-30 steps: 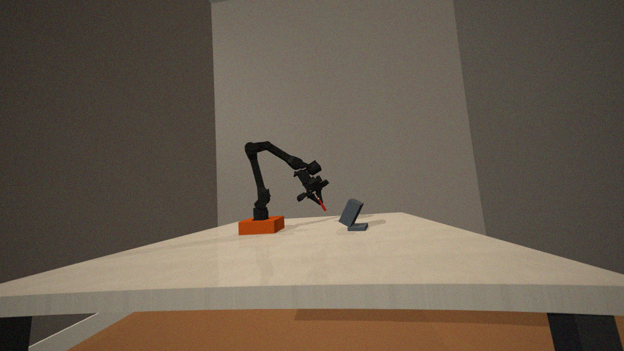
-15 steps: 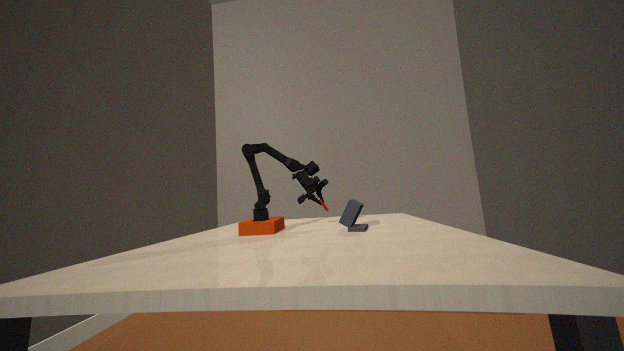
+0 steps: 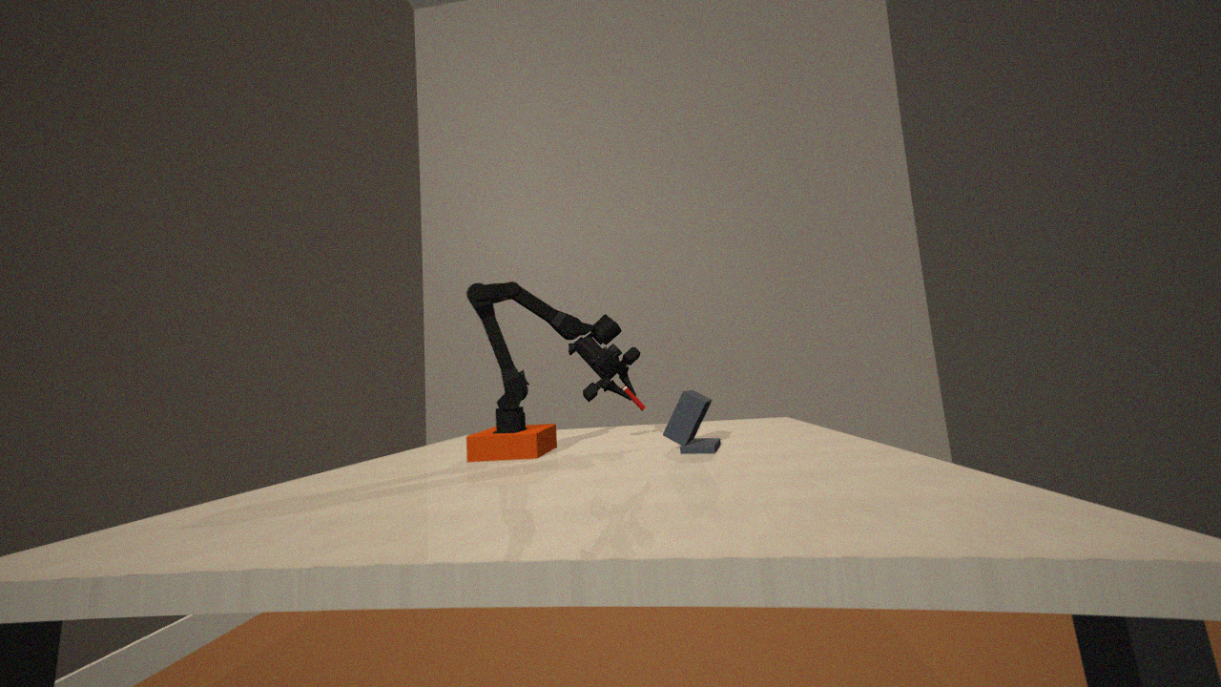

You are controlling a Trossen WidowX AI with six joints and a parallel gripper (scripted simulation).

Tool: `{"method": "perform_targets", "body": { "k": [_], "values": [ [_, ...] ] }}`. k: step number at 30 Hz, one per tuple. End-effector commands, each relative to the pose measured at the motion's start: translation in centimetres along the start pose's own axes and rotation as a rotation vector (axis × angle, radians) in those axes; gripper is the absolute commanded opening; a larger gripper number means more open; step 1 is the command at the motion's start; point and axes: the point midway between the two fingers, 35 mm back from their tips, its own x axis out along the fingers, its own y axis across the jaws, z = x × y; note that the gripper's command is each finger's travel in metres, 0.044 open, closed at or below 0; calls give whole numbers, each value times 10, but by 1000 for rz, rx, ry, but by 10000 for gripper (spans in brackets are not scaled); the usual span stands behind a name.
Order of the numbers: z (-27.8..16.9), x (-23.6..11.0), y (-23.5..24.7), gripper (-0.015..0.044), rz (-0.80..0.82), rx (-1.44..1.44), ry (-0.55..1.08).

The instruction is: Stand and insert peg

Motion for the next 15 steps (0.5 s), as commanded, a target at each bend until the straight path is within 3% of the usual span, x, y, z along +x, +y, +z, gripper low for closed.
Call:
{"method": "perform_targets", "body": {
  "k": [1, 15],
  "values": [
    [6, -1, 1, 0, 29, 35, -20],
    [19, -3, 1, 0, 107, 127, -66]
  ]
}}
